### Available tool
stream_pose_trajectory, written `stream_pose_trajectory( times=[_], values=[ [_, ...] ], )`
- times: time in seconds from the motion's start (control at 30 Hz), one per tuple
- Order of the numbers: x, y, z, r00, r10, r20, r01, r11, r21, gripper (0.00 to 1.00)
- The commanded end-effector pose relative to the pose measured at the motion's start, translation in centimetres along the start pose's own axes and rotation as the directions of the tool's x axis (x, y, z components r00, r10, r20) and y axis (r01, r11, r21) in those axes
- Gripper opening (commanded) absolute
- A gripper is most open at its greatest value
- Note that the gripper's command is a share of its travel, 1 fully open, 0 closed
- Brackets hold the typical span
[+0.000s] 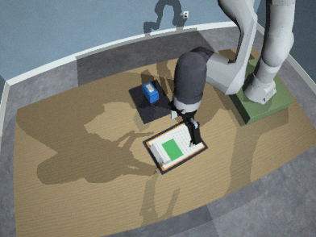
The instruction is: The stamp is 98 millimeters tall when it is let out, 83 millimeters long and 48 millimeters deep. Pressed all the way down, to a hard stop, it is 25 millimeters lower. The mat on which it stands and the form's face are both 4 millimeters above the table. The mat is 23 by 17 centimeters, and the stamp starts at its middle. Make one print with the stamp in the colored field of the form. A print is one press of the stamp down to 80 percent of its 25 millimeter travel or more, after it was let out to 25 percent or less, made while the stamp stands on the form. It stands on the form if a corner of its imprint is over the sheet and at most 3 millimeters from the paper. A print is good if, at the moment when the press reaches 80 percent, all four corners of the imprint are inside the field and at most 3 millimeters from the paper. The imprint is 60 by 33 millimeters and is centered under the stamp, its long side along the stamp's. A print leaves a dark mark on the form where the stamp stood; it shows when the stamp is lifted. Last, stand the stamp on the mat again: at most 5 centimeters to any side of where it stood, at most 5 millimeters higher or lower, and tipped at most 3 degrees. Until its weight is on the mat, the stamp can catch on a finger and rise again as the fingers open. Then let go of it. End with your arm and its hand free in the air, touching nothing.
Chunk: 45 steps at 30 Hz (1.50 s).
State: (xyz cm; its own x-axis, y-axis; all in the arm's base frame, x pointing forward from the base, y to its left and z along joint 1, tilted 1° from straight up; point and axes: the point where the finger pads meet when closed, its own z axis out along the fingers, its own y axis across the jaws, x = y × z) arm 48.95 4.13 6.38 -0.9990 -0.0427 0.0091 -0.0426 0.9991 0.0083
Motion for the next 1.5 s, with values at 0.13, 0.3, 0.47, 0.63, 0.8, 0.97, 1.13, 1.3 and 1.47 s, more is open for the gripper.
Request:
stream_pose_trajectory(
  times=[0.13, 0.3, 0.47, 0.63, 0.8, 0.97, 1.13, 1.3, 1.47],
  values=[
    [-0.7, 0.5, -0.1, 0.985, 0.167, 0.034, -0.167, 0.986, -0.004, 1.00],
    [-0.7, 0.5, -0.1, 0.985, 0.167, 0.034, -0.167, 0.986, -0.004, 1.00],
    [-0.7, 0.5, -0.1, 0.985, 0.167, 0.034, -0.167, 0.986, -0.004, 1.00],
    [-0.7, 0.5, -0.1, 0.985, 0.167, 0.034, -0.167, 0.986, -0.004, 1.00],
    [-0.7, 0.5, -0.2, 0.987, 0.158, 0.034, -0.158, 0.987, -0.004, 1.00],
    [-0.8, 0.5, -1.5, 0.994, -0.102, 0.034, 0.102, 0.995, 0.005, 1.00],
    [-0.8, 0.6, -4.8, 0.956, -0.291, 0.039, 0.290, 0.957, 0.027, 1.00],
    [-0.7, 0.6, -6.8, 0.910, -0.413, 0.036, 0.410, 0.910, 0.058, 1.00],
    [-0.5, 0.6, -9.1, 0.842, -0.539, 0.020, 0.536, 0.841, 0.071, 1.00]
  ],
)
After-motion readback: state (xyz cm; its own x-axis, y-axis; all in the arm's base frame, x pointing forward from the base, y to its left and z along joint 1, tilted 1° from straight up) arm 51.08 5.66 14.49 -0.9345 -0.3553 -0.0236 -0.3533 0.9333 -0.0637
